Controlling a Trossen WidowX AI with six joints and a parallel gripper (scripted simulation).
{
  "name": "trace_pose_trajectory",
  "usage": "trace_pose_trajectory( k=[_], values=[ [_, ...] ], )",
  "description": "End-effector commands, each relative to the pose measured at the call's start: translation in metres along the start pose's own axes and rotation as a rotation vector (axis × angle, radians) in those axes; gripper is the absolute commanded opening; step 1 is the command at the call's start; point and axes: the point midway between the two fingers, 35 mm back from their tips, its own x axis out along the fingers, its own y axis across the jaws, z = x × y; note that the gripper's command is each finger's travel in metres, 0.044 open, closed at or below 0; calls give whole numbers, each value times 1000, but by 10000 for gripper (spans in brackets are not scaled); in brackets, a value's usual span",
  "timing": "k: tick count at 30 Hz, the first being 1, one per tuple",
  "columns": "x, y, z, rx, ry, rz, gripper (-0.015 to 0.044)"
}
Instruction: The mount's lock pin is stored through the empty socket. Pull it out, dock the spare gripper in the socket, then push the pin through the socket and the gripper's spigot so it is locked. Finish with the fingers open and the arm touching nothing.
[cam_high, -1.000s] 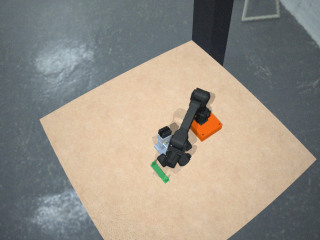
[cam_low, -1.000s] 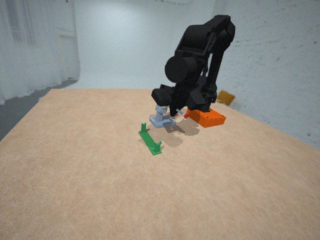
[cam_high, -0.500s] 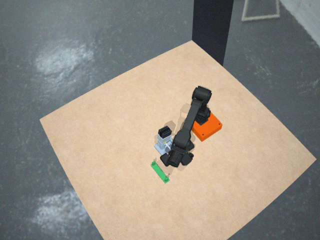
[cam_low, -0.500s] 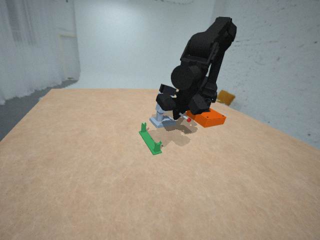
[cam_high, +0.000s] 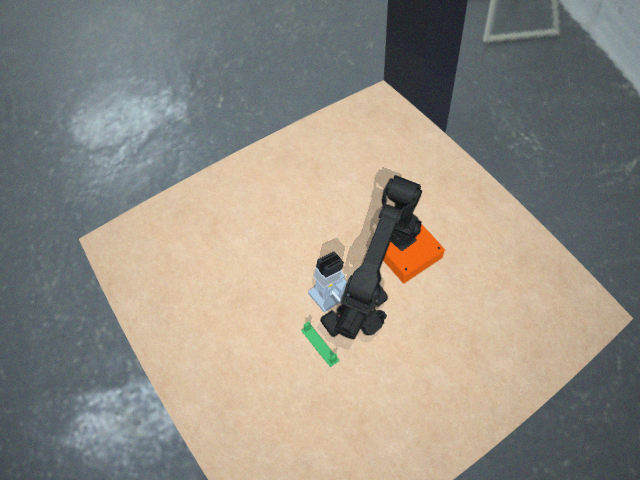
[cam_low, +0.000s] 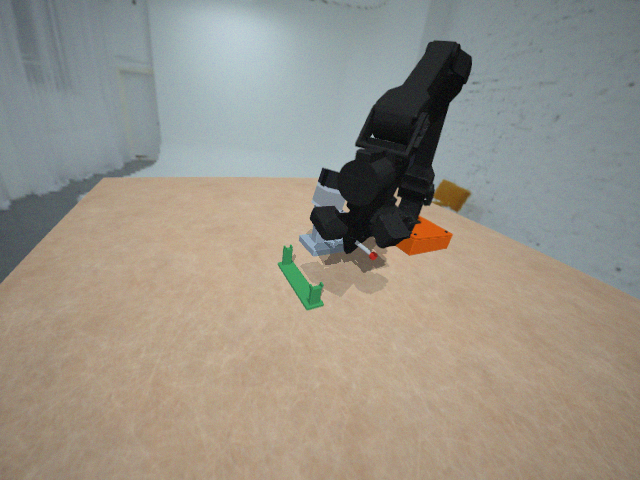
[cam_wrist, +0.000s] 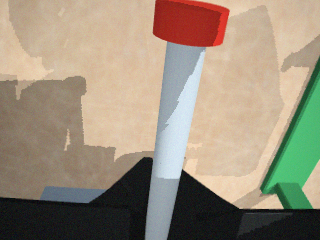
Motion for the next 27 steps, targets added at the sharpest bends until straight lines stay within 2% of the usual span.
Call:
trace_pose_trajectory(
  k=[1, 27],
  values=[
    [-2, 0, -3, -2, -4, 3, 0],
    [4, 0, -19, 1, -3, -5, 0]
  ],
)
